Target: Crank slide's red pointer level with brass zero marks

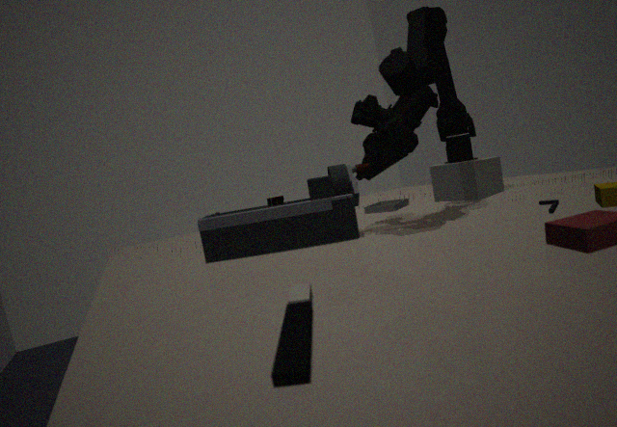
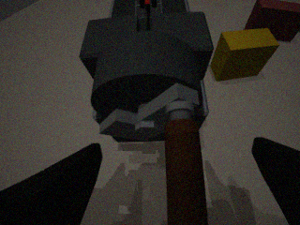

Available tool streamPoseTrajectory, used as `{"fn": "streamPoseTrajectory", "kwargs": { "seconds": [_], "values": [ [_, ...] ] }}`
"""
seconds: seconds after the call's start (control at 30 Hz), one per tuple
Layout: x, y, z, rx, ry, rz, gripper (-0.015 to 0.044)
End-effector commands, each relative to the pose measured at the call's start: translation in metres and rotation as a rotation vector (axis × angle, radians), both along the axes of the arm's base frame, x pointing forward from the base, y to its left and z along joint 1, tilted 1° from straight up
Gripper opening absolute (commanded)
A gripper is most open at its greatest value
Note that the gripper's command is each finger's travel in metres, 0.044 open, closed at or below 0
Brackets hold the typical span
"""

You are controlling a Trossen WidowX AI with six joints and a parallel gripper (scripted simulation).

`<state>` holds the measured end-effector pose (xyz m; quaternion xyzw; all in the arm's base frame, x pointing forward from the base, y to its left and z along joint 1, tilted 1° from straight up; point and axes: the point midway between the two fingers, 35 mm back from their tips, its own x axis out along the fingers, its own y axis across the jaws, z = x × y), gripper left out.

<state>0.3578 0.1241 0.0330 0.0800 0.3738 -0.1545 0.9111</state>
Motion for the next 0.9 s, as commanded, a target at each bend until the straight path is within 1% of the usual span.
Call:
{"fn": "streamPoseTrajectory", "kwargs": {
  "seconds": [0.0, 0.53, 0.87],
  "values": [
    [-0.0005, -0.0006, -0.0041, -0.003, -0.002, -0.001, 0.0414],
    [-0.0005, -0.0006, -0.0041, -0.003, -0.002, -0.001, 0.0000],
    [-0.0013, -0.0013, -0.0054, -0.003, -0.002, -0.001, 0.0000]
  ]
}}
